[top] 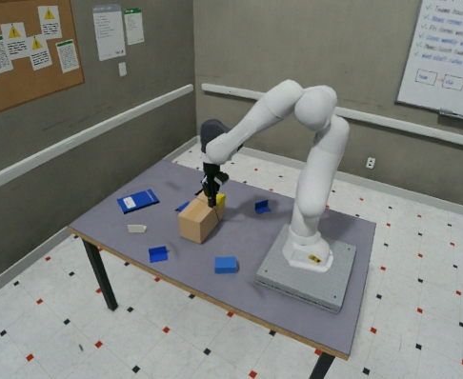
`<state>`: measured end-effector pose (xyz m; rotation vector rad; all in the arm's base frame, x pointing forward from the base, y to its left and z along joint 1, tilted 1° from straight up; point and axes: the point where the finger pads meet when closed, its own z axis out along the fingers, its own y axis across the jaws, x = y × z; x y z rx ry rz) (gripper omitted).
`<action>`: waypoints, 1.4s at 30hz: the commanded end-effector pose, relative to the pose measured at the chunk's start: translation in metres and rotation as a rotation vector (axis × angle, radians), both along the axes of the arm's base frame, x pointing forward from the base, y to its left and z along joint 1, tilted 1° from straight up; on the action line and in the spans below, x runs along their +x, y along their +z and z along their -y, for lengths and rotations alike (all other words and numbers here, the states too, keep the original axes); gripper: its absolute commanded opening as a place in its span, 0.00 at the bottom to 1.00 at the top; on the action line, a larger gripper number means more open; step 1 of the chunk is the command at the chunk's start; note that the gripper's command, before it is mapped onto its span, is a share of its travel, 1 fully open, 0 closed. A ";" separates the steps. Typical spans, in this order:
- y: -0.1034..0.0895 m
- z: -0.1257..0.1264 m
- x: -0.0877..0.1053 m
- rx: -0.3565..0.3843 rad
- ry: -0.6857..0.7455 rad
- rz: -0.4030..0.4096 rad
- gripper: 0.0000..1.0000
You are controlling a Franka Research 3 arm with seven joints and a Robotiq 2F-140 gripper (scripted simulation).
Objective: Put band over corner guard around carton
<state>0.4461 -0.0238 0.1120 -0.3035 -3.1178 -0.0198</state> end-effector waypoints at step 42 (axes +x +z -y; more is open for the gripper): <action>-0.001 0.000 0.000 0.001 0.004 0.001 0.10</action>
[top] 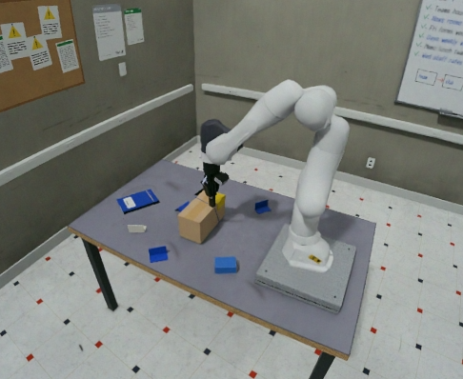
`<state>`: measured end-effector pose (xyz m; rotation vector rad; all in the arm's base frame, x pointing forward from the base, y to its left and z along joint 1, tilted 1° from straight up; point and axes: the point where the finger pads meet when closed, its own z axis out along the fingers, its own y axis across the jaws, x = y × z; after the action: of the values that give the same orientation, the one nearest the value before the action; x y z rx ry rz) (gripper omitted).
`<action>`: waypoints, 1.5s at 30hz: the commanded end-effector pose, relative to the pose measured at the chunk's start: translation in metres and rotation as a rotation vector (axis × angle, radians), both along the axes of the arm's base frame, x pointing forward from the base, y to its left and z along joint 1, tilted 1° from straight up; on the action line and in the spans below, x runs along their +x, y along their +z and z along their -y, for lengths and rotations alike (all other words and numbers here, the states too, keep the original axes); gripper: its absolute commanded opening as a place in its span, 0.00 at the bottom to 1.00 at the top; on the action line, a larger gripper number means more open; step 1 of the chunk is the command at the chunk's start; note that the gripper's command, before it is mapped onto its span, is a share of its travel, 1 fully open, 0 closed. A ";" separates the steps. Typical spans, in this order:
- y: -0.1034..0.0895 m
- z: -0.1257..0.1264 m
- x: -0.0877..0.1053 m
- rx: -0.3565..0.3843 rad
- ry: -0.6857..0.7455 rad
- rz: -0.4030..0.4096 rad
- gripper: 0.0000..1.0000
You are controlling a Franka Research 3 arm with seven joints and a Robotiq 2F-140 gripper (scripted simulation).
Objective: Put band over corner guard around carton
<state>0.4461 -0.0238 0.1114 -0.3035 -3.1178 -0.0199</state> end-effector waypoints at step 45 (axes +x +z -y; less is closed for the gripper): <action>0.016 0.000 0.000 0.001 0.004 0.001 0.10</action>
<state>0.4460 -0.0239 0.1249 -0.2946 -3.1189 -0.0224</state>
